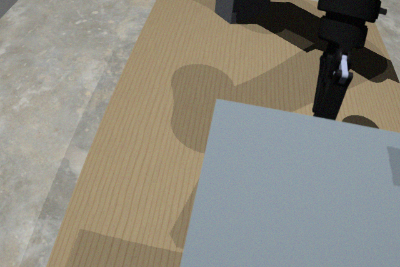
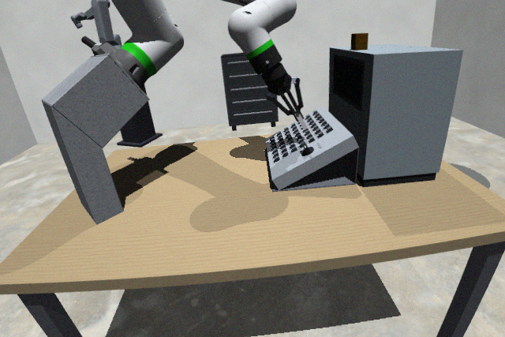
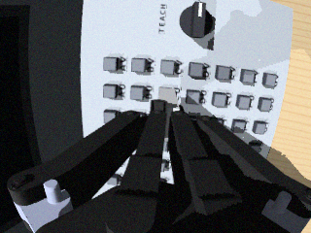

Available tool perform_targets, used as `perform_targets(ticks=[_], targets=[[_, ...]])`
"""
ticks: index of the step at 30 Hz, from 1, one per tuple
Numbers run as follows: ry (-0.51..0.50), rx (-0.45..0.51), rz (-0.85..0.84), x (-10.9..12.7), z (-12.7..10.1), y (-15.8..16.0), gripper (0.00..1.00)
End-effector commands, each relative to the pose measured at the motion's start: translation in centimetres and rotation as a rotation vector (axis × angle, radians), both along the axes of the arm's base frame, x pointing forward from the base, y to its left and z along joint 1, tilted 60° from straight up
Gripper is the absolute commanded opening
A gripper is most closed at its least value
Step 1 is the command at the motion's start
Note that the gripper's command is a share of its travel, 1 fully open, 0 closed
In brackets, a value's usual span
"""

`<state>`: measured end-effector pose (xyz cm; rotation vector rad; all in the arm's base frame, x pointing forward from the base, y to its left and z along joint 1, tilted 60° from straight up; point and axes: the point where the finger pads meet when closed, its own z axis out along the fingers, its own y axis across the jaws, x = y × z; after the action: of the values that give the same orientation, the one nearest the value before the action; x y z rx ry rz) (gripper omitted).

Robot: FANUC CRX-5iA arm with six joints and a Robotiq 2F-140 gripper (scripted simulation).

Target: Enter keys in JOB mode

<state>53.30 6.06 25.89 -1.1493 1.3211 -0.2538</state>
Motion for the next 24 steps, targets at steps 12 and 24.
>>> perform_targets(ticks=[12,24], targets=[[-0.003,-0.002,0.003,1.2,-0.1,0.9,0.00],[-0.003,-0.002,0.003,1.8,-0.2,1.2,0.00]])
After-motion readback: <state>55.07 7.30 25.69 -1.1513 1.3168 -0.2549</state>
